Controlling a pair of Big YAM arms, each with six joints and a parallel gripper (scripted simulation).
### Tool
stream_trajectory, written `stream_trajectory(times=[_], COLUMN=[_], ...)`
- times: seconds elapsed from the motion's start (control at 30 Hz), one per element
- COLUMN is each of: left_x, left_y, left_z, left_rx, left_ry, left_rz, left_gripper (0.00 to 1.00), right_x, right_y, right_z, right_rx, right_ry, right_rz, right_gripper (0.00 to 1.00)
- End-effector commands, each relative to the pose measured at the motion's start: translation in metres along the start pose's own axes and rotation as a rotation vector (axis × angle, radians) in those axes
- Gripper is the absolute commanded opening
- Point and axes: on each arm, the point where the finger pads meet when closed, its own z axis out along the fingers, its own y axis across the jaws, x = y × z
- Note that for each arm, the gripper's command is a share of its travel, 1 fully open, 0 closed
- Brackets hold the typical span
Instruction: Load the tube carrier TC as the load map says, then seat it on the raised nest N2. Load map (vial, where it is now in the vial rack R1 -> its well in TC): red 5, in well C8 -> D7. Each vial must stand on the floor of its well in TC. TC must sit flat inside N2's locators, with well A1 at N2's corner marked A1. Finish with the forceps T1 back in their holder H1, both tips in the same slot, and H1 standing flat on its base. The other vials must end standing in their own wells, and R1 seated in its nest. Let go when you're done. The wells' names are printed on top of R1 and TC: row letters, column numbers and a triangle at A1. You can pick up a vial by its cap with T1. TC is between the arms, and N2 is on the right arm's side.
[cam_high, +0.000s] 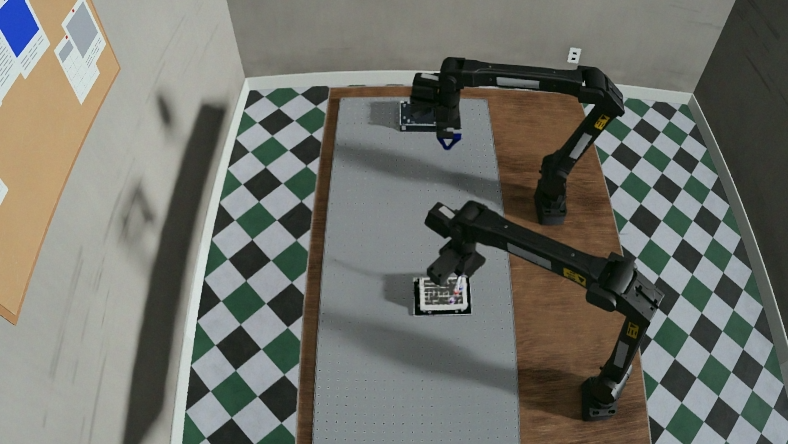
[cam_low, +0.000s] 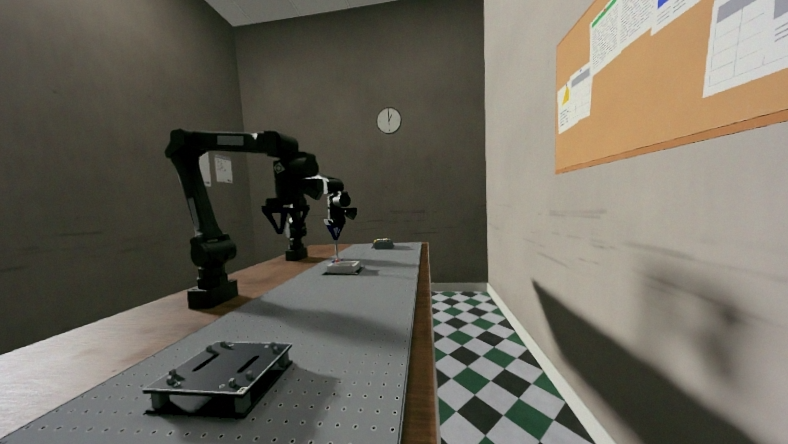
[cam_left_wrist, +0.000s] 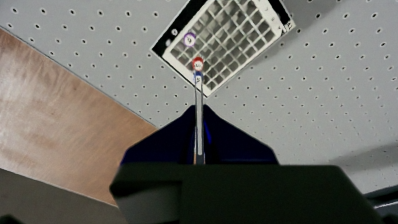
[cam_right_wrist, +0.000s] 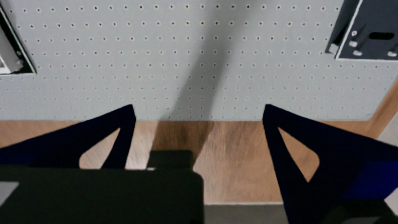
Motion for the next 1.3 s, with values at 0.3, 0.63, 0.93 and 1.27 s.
stream_trajectory(times=[0.3,0.63,0.93,1.27], left_x=[-0.0056,-0.0056,-0.0057,-0.0057], left_y=[-0.0025,-0.0023,-0.003,-0.0032], left_z=[0.0055,0.0101,0.0091,0.009], left_rx=[0.003,-0.003,0.001,0.001], left_ry=[0.002,0.002,0.002,0.002], left_rz=[0.0,0.0,0.0,0.0], left_gripper=[0.07,0.07,0.07,0.07], right_x=[-0.0091,-0.0091,-0.0091,-0.0091], right_y=[-0.0024,-0.0024,-0.0024,-0.0024], right_z=[-0.0113,-0.0113,-0.0113,-0.0113], right_rx=[0.008,0.008,0.008,0.008], right_ry=[-0.03,-0.03,-0.03,-0.03], right_rz=[0.002,0.002,0.002,0.002], right_gripper=[1.0,1.0,1.0,1.0])
